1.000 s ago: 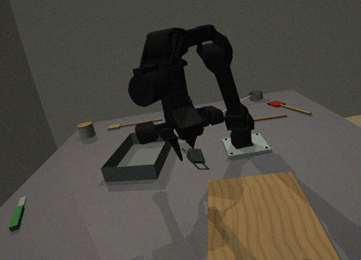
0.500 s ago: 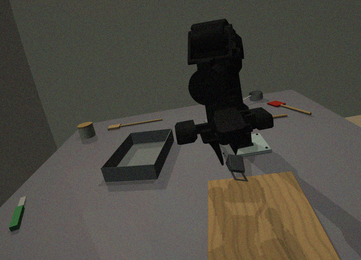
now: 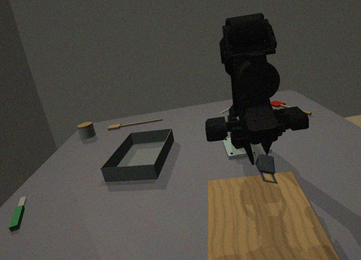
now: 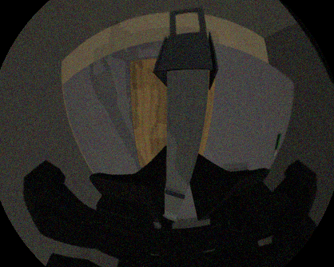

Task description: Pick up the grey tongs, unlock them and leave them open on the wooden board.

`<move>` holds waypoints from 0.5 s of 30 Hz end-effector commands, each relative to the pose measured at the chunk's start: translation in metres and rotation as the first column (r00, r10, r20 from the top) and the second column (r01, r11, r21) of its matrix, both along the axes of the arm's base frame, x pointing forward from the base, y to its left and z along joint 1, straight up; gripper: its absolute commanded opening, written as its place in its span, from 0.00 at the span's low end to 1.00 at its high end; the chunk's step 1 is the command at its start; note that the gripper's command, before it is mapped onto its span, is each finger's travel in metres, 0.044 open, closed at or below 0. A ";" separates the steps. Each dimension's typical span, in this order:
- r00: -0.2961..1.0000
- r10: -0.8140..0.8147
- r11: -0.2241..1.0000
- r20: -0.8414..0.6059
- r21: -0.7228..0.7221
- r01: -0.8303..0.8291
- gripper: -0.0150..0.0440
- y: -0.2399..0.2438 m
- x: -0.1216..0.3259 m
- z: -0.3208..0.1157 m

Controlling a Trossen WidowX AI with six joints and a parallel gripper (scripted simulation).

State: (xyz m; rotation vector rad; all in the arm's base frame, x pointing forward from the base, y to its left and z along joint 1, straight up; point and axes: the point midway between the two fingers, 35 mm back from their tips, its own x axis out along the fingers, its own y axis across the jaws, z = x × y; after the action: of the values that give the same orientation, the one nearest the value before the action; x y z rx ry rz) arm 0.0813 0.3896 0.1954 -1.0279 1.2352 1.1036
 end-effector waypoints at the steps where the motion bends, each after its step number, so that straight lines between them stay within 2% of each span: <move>1: 1.000 -0.011 1.000 0.000 -0.004 0.011 0.00 -0.001 0.001 0.000; 15: 0.999 -0.017 0.983 0.033 0.182 0.010 0.00 0.007 0.003 0.011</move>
State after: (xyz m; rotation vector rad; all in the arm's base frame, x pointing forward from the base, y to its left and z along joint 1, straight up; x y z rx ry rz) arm 0.0841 0.3956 0.2038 -0.9250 1.1191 1.1489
